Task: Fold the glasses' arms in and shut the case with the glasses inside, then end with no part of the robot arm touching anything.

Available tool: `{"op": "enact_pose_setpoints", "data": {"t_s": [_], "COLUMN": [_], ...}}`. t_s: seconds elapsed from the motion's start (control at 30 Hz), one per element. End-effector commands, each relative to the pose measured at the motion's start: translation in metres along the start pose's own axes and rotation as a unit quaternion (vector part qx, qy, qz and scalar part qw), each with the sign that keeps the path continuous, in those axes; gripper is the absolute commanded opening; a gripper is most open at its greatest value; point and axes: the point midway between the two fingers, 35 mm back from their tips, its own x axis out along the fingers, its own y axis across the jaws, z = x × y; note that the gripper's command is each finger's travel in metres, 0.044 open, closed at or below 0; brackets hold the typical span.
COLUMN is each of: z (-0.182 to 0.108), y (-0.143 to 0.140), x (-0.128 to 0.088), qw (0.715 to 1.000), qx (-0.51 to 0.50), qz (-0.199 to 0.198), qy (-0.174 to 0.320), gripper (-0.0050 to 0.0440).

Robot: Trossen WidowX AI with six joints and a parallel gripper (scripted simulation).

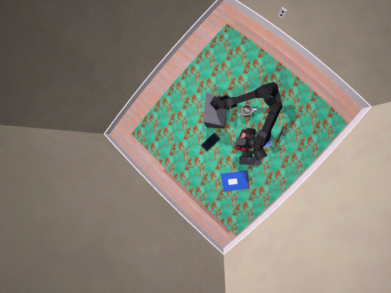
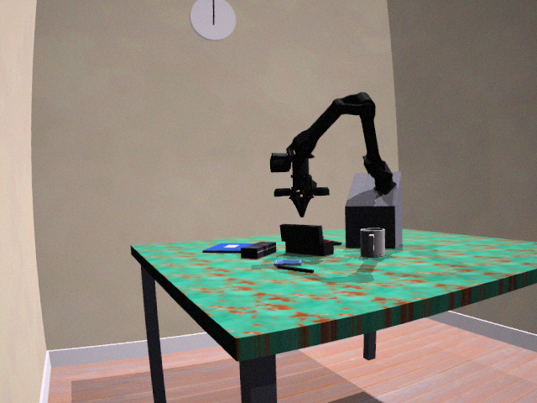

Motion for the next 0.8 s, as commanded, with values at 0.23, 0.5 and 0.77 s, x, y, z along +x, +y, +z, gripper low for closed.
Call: {"op": "enact_pose_setpoints", "data": {"t_s": [0.23,0.5,0.77], "z": [-0.009,-0.016,-0.021], "y": [0.002,0.002,0.003], "x": [0.001,0.0,0.0], "qw": [0.987,0.955,0.919], "qx": [-0.163,-0.298,-0.395], "qz": [-0.001,-0.001,-0.002], "qy": [-0.002,-0.002,-0.002], "gripper": [0.0,0.0,0.0]}}
